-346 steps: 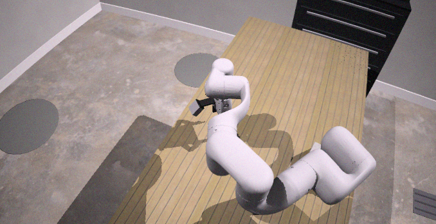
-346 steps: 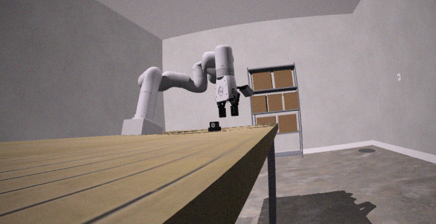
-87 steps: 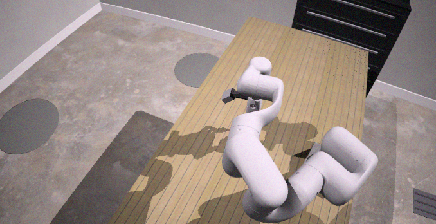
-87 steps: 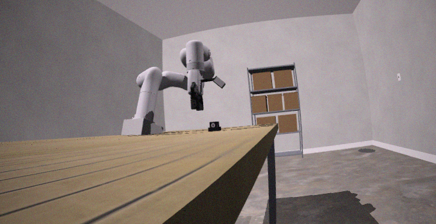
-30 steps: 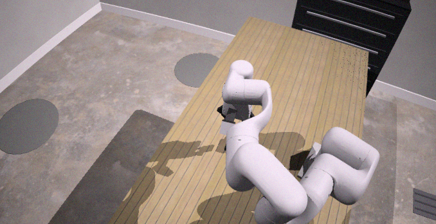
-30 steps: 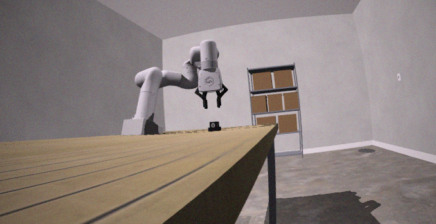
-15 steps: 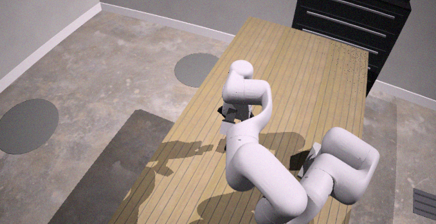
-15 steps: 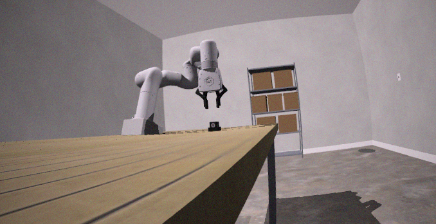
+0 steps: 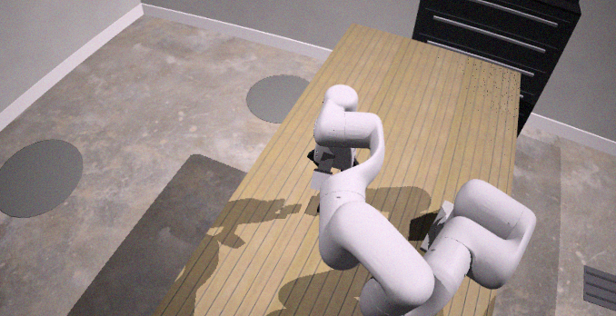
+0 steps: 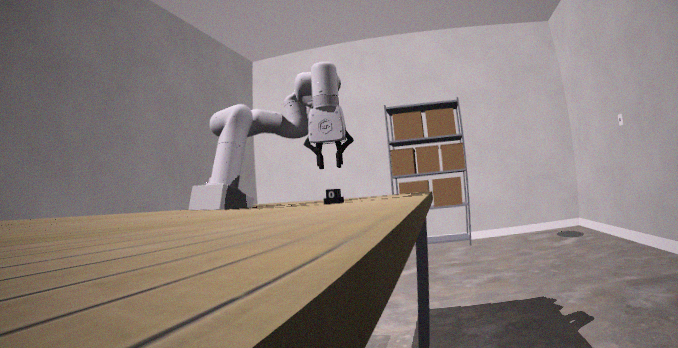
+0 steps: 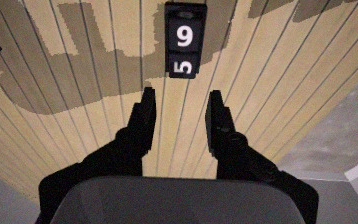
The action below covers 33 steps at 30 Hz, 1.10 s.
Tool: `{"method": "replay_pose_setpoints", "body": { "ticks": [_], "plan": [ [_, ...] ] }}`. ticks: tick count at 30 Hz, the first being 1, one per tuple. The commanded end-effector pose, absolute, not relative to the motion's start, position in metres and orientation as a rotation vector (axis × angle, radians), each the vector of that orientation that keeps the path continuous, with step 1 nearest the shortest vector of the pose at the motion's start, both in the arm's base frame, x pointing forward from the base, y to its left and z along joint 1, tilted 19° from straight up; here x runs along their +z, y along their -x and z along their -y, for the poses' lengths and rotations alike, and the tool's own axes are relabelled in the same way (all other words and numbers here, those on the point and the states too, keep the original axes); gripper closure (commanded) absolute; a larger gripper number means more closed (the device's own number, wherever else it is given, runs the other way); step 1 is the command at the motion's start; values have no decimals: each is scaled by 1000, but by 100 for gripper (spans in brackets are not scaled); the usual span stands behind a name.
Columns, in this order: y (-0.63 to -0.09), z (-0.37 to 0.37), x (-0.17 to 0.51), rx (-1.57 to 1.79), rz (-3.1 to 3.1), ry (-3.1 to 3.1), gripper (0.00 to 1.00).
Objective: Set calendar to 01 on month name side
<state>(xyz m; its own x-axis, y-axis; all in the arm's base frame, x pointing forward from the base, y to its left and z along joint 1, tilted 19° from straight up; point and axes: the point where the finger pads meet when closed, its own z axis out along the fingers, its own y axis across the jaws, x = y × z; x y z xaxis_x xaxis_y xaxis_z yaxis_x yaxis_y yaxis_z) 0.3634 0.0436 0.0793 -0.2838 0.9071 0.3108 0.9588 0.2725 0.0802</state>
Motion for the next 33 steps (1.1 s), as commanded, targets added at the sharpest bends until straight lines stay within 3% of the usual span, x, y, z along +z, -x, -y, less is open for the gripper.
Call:
{"method": "replay_pose_setpoints", "body": {
  "ticks": [1, 33],
  "plan": [
    [-364, -43, 80, -377, 2337, 1743, 53],
    [-364, -52, 54, -377, 2337, 1743, 53]
  ]
}}
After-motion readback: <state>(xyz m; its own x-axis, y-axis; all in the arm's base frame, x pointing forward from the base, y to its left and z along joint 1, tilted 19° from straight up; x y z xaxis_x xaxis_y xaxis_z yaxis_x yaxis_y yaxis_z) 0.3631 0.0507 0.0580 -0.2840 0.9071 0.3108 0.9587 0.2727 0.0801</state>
